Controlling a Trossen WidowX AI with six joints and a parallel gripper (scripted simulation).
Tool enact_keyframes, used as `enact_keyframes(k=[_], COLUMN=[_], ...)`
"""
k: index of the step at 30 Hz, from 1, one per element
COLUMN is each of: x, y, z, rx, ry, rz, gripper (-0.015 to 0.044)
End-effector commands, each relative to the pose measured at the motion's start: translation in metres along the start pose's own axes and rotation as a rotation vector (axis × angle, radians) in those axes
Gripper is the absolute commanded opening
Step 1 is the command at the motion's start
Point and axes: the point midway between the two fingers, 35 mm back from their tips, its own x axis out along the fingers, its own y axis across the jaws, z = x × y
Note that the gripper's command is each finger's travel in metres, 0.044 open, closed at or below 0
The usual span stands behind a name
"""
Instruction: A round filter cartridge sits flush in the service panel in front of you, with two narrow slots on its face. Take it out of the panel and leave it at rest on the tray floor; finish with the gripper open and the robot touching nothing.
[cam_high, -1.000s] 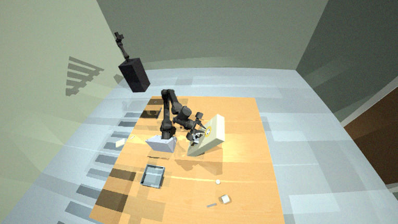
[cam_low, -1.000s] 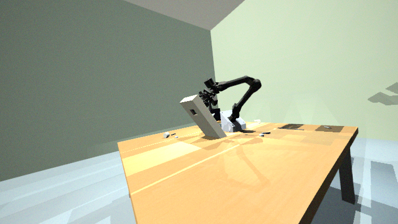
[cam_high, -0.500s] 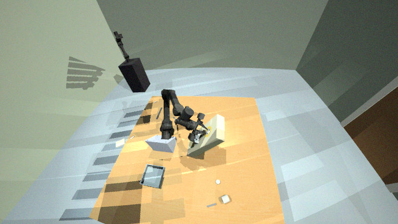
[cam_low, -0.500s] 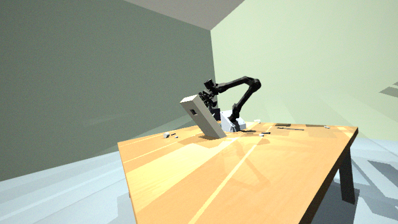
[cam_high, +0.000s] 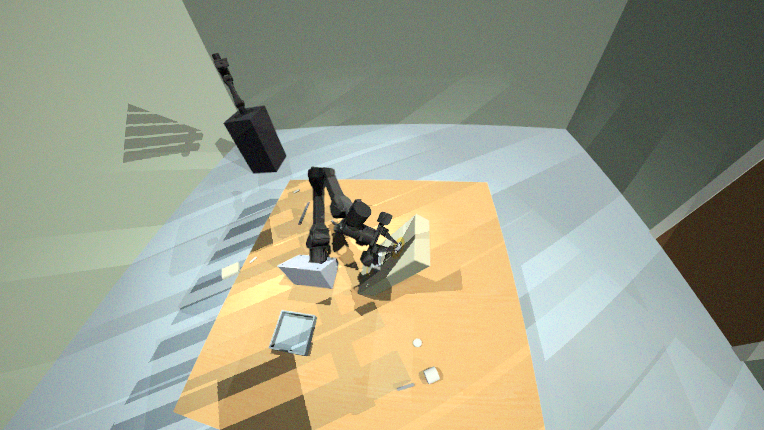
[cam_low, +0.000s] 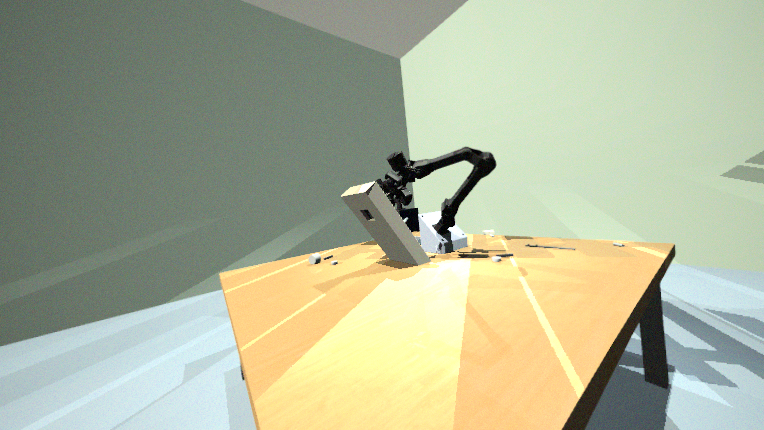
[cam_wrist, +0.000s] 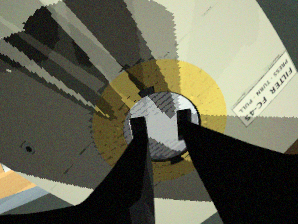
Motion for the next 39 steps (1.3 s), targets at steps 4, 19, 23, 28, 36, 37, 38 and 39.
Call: enact_keyframes(k=[4, 19, 23, 28, 36, 37, 38, 39], x=[0.003, 0.008, 0.013, 0.014, 0.017, 0.017, 0.017, 0.018], y=[0.000, 0.000, 0.000, 0.000, 0.000, 0.000, 0.000, 0.000], z=[0.000, 0.000, 0.000, 0.000, 0.000, 0.000, 0.000, 0.000], rx=[0.003, 0.003, 0.003, 0.003, 0.003, 0.003, 0.003, 0.003], ry=[0.002, 0.002, 0.002, 0.002, 0.002, 0.002, 0.002, 0.002], rz=[0.002, 0.002, 0.001, 0.001, 0.001, 0.001, 0.001, 0.001], gripper=[0.0101, 0.0101, 0.0101, 0.0101, 0.0101, 0.0101, 0.0101, 0.0101])
